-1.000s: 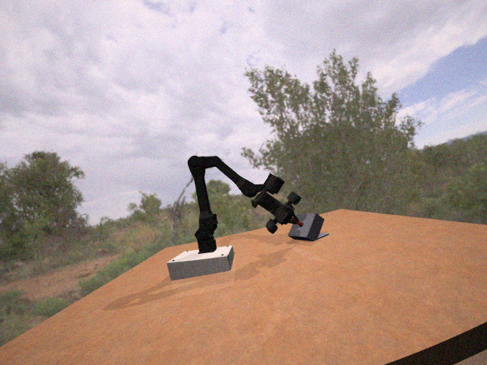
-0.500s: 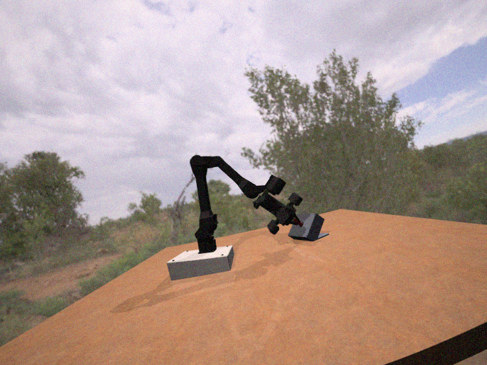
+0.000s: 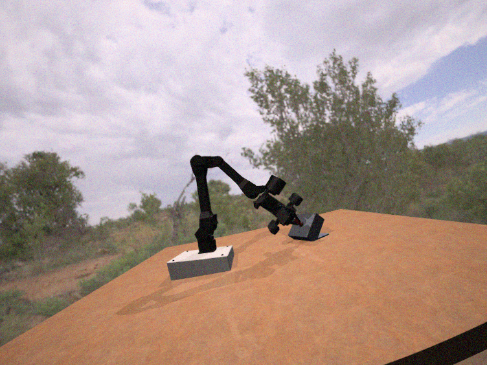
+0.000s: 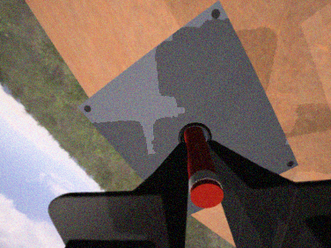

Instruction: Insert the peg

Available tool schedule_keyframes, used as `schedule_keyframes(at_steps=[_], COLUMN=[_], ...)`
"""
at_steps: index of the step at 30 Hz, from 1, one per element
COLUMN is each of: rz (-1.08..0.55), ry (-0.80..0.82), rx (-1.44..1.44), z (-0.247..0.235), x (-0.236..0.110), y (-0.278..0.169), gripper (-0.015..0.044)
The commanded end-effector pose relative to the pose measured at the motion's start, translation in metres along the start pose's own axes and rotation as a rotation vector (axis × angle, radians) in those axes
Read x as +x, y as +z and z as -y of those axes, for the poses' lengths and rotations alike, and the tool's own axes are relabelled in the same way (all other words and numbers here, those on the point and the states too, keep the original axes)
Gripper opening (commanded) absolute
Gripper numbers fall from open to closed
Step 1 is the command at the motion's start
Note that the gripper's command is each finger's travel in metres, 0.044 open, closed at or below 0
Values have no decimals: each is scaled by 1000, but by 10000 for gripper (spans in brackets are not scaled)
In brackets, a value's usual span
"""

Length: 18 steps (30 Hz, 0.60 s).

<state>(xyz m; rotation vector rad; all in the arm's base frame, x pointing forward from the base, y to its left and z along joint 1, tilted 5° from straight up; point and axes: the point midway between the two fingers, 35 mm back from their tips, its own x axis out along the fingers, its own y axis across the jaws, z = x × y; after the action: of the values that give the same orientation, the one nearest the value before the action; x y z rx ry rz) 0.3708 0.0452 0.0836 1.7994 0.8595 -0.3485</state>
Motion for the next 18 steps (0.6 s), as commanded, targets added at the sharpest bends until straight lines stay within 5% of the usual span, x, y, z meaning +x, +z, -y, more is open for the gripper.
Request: schedule_keyframes(at_steps=[1,14,18], rz=[0,0,1], ry=[0,0,0], rx=[0,0,0], z=[0,-1,-1], x=[0,-3,-8], y=[0,0,1], gripper=[105,440,440])
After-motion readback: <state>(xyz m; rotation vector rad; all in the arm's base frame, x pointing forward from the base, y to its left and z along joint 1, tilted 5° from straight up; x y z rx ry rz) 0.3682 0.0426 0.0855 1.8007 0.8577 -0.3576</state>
